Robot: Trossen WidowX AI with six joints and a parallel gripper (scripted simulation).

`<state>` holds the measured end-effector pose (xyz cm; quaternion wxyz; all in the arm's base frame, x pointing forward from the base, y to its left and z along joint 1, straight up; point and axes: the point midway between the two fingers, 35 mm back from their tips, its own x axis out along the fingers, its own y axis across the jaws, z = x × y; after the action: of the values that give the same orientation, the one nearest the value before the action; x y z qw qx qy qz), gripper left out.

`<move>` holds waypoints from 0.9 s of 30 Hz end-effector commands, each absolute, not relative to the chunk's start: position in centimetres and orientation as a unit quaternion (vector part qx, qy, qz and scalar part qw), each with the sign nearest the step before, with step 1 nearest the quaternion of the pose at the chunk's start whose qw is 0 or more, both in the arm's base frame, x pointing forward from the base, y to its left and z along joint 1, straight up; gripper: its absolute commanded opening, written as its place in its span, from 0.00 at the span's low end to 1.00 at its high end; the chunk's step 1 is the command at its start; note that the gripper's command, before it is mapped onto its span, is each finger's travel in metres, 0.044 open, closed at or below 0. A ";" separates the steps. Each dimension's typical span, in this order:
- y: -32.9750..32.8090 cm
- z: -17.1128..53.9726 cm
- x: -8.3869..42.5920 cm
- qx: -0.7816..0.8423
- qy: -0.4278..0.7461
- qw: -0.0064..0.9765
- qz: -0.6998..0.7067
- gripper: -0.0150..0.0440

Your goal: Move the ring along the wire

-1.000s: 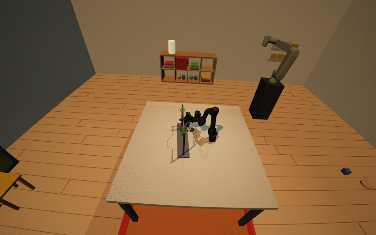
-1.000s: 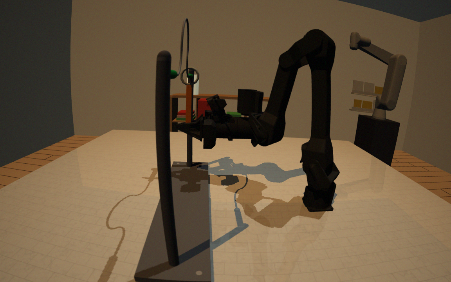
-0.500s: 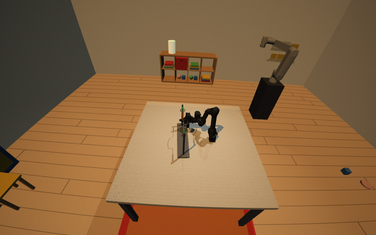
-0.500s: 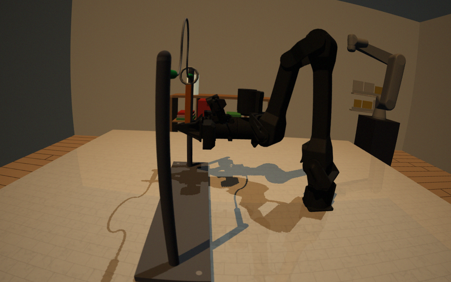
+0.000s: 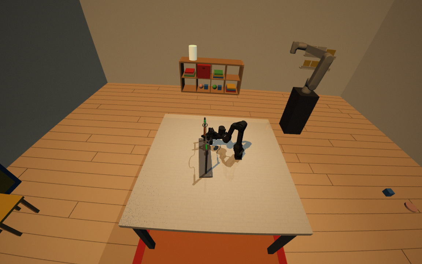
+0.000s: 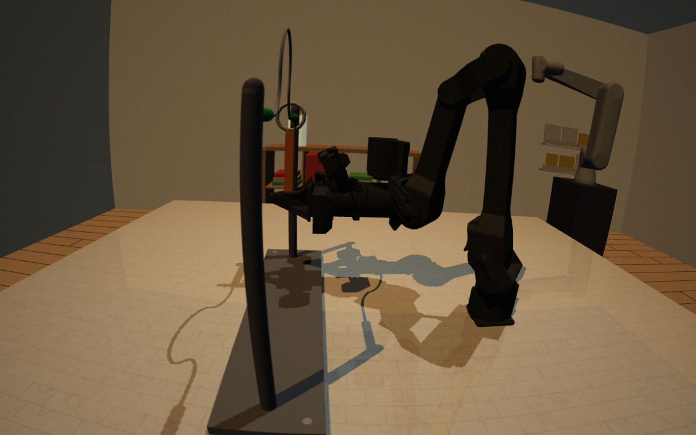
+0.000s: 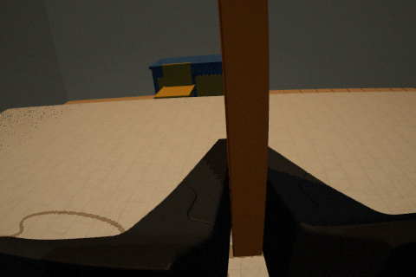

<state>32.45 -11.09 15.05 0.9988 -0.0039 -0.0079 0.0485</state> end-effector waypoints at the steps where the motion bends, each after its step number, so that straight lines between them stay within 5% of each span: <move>1: -10.5 15.0 32.3 0.003 -0.007 0.999 0.048 0.00; 27: -4.3 15.7 31.7 0.144 -0.001 0.988 0.049 0.00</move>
<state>32.02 -5.40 15.57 0.9923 0.1134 -0.0034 0.0504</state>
